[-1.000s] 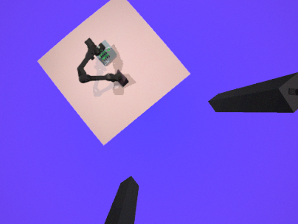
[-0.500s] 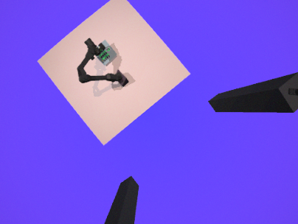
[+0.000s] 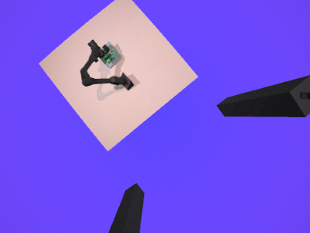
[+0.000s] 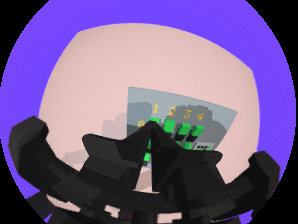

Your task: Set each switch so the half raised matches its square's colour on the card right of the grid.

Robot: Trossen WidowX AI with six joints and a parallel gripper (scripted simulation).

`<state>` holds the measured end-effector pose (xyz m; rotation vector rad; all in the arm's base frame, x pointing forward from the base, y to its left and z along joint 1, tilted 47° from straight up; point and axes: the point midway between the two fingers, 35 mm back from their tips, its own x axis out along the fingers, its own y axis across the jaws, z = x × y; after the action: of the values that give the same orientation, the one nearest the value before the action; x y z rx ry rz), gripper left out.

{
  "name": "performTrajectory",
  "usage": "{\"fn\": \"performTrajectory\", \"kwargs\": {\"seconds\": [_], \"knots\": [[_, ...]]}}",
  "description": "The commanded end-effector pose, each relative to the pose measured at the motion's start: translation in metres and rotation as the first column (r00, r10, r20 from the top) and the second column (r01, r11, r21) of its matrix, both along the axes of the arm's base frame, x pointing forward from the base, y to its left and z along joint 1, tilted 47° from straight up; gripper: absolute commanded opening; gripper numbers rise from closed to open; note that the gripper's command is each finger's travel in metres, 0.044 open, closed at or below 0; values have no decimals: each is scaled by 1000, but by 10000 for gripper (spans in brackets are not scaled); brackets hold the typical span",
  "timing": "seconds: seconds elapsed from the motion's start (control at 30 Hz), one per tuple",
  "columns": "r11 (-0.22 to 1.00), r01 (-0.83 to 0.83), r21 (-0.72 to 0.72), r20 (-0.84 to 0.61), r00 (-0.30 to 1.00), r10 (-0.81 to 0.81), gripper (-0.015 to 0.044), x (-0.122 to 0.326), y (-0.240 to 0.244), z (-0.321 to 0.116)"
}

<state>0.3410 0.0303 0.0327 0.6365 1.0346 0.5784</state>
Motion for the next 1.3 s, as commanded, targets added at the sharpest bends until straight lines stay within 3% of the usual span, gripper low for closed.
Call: {"fn": "performTrajectory", "kwargs": {"seconds": [0.0, 0.33, 0.53, 0.77, 1.0, 1.27], "knots": [[1000, 3, 0, -10, 1000, -3, 0, 0, 0, -3], [1000, 3, 0, -10, 1000, -3, 0, 0, 1, -3], [1000, 21, 0, 4, 1000, -21, 0, -27, -43, 32], [1000, 22, 1, 5, 1000, -22, 0, -28, -45, 34], [1000, 22, -2, 6, 1000, -22, 0, -22, -77, 1], [1000, 4, -4, -10, 1000, -4, 0, -7, -52, -19]]}}
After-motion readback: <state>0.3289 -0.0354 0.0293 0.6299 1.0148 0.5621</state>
